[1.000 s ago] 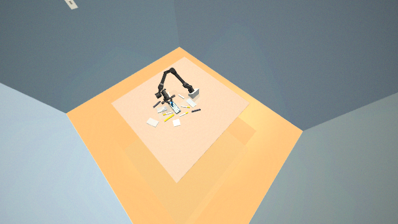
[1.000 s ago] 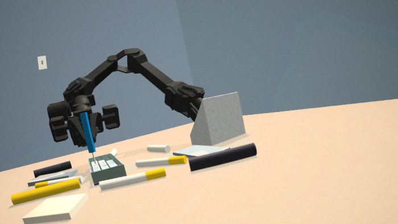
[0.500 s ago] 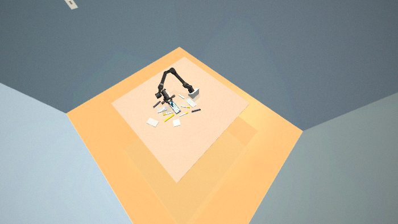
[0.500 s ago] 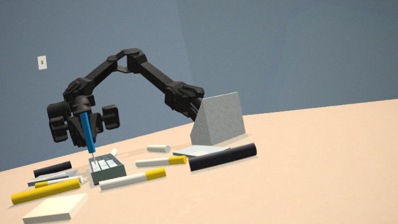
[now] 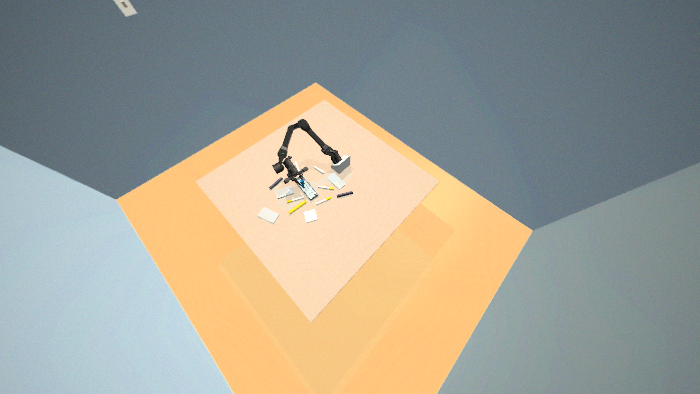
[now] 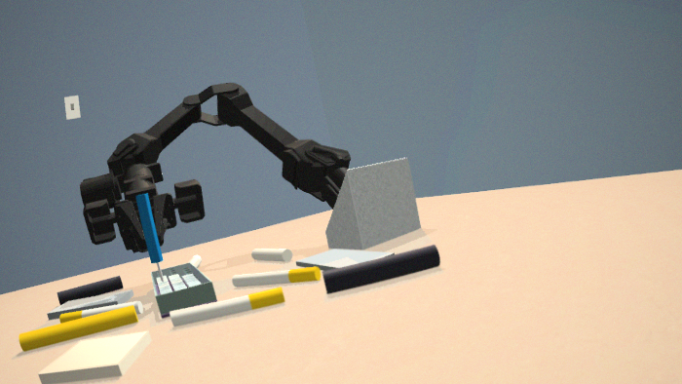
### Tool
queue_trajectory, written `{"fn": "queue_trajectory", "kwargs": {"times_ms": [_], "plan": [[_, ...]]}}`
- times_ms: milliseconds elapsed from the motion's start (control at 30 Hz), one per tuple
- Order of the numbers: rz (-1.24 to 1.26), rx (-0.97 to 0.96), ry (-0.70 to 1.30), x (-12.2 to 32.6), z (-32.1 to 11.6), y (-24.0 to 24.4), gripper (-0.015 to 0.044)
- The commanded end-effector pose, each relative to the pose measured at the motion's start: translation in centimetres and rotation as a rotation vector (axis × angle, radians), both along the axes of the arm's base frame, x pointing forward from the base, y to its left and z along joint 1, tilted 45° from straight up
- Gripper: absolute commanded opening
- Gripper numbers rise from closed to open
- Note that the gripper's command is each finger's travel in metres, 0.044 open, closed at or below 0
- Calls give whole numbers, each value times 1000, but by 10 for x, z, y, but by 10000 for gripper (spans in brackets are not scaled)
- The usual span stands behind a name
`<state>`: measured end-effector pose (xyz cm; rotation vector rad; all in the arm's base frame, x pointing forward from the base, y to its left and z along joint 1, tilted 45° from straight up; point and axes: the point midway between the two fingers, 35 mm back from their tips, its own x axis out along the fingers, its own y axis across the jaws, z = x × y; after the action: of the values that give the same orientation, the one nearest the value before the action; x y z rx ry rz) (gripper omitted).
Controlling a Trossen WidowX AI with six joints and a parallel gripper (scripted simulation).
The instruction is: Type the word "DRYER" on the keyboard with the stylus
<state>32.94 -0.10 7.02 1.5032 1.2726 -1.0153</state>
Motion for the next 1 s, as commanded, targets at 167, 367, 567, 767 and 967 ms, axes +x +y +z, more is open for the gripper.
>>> {"fn": "queue_trajectory", "kwargs": {"times_ms": [167,367,567,767,967], "plan": [[4,1,-5,1,2,0,81],[4,1,-5,1,0,-1,81],[4,0,-5,2,-3,-5,81],[4,0,-5,2,-5,-7,81],[4,0,-5,2,-7,-9,81]]}}
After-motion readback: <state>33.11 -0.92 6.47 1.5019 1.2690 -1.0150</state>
